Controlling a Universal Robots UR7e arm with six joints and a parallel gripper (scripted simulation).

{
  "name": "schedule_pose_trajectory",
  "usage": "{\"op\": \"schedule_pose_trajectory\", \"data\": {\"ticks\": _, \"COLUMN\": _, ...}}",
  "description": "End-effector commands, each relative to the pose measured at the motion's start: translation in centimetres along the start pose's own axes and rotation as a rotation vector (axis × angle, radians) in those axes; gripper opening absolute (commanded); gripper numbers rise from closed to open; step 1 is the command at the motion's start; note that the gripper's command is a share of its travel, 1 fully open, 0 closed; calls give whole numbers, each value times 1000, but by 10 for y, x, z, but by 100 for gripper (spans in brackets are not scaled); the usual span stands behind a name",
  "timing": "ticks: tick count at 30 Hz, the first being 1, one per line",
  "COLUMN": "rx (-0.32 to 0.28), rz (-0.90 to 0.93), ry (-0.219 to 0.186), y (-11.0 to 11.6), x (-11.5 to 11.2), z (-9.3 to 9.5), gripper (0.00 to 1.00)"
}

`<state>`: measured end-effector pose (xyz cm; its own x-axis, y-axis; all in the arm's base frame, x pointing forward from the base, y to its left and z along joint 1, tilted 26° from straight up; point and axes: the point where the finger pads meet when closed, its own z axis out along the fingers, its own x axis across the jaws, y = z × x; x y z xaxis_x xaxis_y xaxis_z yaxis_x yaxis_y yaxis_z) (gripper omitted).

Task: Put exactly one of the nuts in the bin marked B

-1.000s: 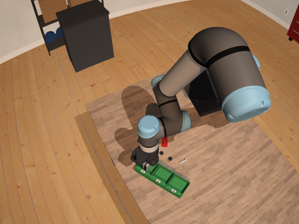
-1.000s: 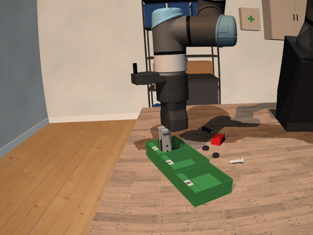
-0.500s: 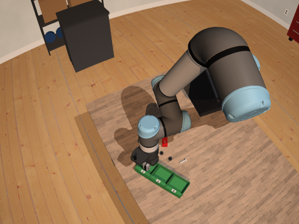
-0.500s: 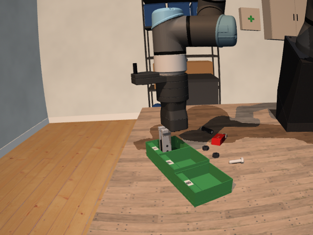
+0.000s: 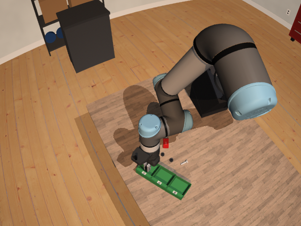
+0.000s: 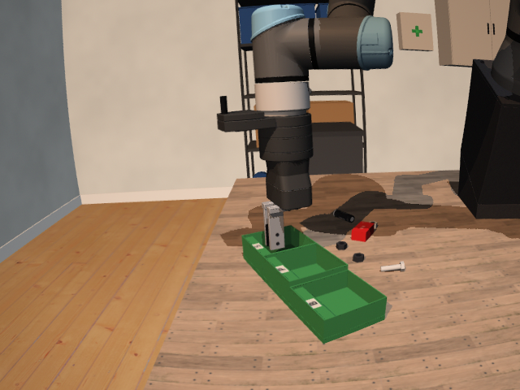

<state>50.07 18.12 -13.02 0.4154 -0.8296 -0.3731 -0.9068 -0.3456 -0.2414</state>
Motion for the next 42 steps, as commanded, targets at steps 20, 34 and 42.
{"op": "schedule_pose_trajectory", "data": {"ticks": 20, "rx": 1, "rz": 0, "ry": 1, "y": 0, "x": 0, "z": -41, "gripper": 31}}
{"op": "schedule_pose_trajectory", "data": {"ticks": 34, "rx": 1, "rz": 0, "ry": 0, "y": 1, "x": -40, "z": -41, "gripper": 31}}
{"op": "schedule_pose_trajectory", "data": {"ticks": 42, "rx": 1, "rz": 0, "ry": 0, "y": 3, "x": -80, "z": -41, "gripper": 31}}
